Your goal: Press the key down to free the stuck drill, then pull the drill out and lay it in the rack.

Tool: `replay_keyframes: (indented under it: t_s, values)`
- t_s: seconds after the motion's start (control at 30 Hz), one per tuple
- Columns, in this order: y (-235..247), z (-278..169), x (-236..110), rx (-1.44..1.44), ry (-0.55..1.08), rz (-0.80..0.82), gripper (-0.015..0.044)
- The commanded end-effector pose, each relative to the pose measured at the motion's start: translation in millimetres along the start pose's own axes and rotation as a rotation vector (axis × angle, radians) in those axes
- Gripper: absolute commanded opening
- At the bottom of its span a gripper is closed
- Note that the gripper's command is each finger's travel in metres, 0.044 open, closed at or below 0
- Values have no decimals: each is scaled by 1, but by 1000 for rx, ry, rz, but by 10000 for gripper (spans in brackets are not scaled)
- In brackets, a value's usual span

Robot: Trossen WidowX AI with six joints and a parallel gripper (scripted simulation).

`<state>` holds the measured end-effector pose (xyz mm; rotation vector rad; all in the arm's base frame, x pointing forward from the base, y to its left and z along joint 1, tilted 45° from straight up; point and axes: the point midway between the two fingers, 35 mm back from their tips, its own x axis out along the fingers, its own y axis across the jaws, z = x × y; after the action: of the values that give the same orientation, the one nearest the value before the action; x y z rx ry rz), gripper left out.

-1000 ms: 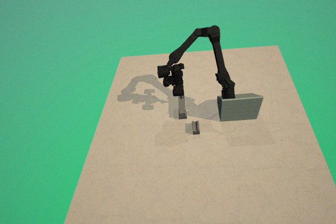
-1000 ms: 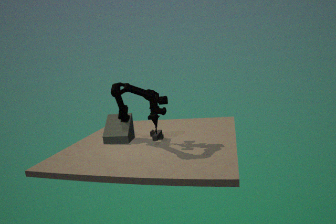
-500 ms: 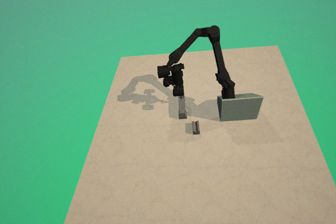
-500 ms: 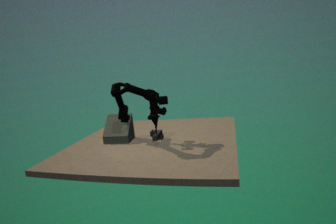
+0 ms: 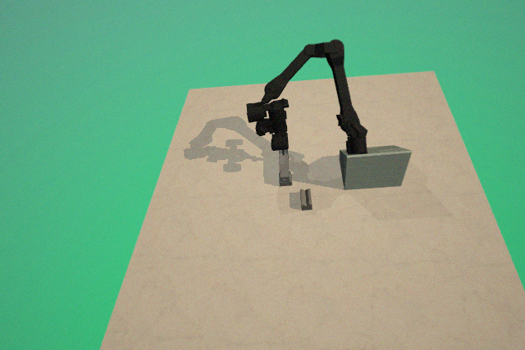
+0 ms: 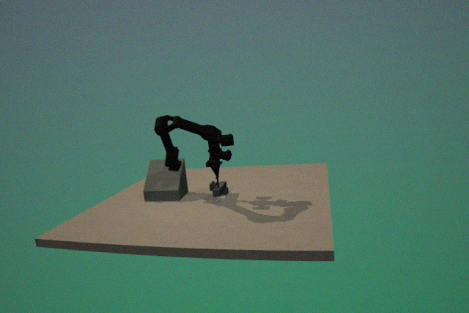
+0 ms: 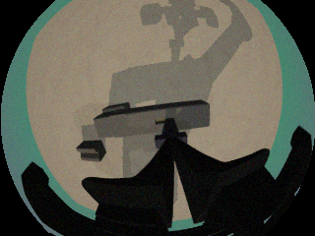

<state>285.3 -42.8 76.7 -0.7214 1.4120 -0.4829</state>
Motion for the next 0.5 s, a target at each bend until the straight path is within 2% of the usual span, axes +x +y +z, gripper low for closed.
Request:
replay_keyframes:
  t_s: [0.0, 0.47]
  values:
    - [0, 0, 2, 1, 1, 1, 0]
    - [0, 3, 9, 1, 1, 1, 0]
